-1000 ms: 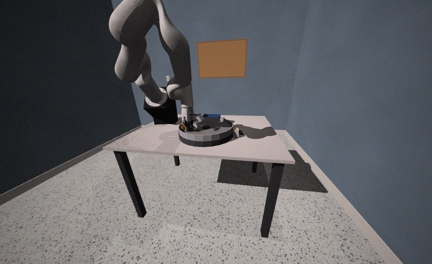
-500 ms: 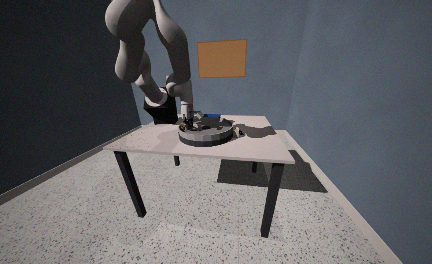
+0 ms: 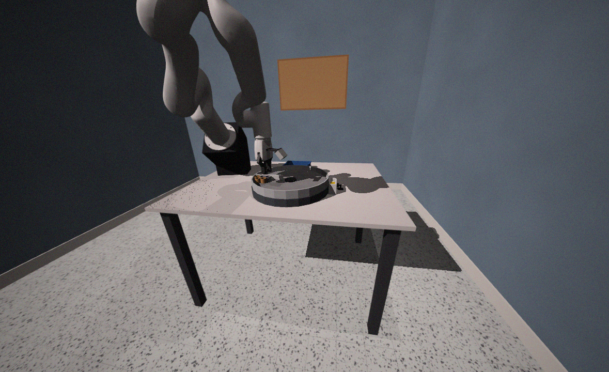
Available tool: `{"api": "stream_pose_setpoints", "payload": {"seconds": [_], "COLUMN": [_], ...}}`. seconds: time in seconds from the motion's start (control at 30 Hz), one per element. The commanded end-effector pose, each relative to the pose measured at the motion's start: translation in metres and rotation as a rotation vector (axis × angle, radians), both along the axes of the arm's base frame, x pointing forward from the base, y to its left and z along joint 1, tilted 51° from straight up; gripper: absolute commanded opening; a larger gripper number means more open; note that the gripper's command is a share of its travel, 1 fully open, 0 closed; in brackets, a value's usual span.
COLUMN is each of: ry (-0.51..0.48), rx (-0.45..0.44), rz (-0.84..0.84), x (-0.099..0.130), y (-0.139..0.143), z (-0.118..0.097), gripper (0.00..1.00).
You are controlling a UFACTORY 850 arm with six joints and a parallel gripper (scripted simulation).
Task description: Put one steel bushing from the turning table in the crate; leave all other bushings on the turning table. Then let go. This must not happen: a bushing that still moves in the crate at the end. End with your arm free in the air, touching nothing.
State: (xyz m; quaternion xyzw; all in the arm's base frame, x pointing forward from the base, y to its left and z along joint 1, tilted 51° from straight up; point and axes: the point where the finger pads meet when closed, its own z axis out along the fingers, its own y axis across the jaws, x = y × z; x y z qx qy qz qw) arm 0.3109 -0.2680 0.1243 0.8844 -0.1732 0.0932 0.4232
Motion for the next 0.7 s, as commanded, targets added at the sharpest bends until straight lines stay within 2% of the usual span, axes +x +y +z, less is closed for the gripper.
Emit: {"api": "stream_pose_setpoints", "payload": {"seconds": [0.0, 0.43, 0.67], "ry": [0.000, 0.000, 0.000], "rx": [0.000, 0.000, 0.000], "rz": [0.000, 0.000, 0.000], "x": [0.000, 0.001, 0.007], "y": [0.001, 0.001, 0.011], "z": [0.000, -0.001, -0.013], "gripper": [0.00, 0.00, 0.00]}}
